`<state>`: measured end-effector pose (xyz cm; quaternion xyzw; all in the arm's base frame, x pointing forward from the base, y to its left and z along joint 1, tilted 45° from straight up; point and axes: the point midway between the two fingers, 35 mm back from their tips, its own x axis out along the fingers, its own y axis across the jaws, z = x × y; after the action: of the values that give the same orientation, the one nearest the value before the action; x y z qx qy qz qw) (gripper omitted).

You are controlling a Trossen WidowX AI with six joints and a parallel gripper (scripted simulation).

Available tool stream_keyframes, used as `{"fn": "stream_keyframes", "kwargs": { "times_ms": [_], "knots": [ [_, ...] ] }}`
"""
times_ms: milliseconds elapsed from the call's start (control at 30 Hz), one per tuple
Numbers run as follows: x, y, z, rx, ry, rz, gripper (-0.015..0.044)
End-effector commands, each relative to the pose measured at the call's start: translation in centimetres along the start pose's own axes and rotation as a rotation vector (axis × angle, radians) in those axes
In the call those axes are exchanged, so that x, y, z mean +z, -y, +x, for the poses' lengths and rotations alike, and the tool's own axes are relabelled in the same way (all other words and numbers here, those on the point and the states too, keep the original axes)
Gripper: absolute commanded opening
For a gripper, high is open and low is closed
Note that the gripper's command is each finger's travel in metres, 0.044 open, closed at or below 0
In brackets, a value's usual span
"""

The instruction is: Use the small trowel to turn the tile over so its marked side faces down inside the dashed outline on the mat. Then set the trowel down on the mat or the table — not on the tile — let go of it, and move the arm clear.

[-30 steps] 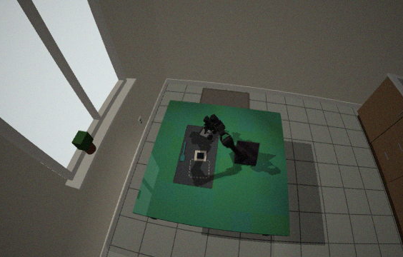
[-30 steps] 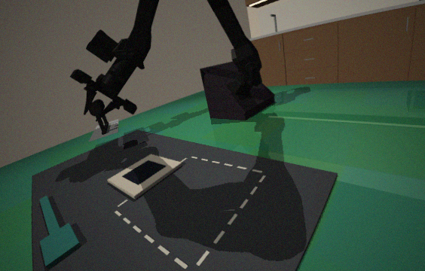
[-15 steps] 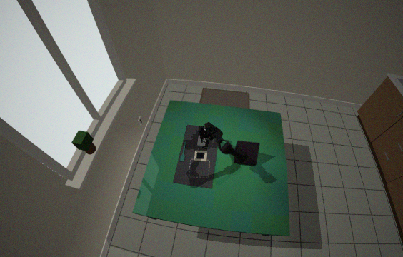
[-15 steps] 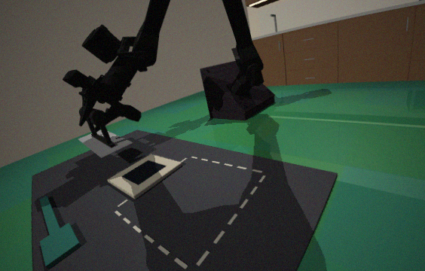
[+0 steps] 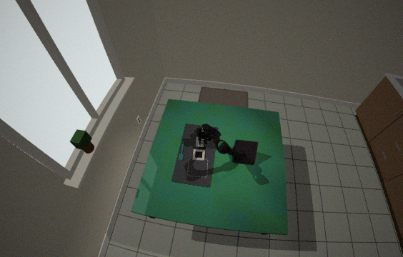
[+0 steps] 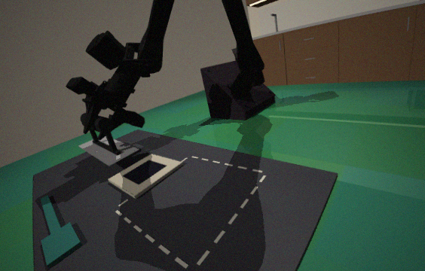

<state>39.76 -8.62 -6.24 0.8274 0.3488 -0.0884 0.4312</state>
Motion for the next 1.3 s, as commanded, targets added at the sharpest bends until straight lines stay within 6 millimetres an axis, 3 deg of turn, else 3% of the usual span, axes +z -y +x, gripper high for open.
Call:
{"fn": "stream_keyframes", "kwargs": {
  "times_ms": [0, 533, 1267],
  "knots": [
    [0.1, 0.3, 0.2, 0.005, 0.009, 0.000, 0.0000],
    [-0.4, 1.8, 1.4, 0.006, 0.007, 0.001, 0.0000],
    [-3.9, 1.5, 1.3, 0.004, 0.007, 0.003, 0.0000]
  ]
}}
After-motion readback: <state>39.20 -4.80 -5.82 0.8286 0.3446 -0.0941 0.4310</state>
